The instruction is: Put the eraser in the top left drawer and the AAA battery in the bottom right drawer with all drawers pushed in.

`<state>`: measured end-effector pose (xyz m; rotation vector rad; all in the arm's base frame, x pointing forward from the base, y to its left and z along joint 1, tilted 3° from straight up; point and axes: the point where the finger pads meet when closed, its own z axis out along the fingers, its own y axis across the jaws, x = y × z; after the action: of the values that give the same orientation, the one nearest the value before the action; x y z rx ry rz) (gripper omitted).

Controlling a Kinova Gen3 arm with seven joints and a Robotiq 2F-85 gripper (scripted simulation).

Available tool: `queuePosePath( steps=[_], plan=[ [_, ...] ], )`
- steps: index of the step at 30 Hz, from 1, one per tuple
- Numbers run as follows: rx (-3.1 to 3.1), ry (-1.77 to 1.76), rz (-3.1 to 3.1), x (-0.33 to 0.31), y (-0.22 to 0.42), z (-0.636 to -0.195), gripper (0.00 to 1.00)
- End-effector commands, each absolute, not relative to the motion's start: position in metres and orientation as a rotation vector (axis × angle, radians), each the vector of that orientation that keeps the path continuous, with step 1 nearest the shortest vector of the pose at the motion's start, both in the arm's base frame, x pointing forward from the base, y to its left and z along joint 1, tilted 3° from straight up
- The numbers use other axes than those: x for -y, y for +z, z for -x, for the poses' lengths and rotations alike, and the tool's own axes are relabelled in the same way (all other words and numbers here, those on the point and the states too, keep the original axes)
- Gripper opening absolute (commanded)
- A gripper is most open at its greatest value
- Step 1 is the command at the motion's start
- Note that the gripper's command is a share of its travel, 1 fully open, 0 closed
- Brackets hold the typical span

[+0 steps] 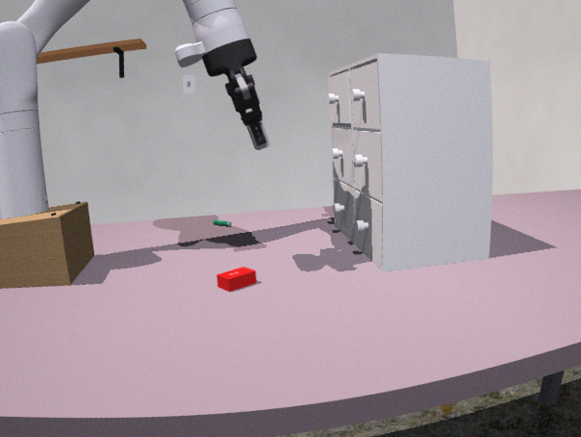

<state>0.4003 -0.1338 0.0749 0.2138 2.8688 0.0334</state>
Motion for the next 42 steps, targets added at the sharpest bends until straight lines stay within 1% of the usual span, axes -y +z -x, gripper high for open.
queuePosePath(
  steps=[1, 42],
  plan=[
    [-2.854, 0.034, -0.229, 0.136, 0.070, -0.398, 0.00],
    [-2.619, 0.006, -0.217, 0.139, 0.029, -0.428, 0.00]
  ],
)
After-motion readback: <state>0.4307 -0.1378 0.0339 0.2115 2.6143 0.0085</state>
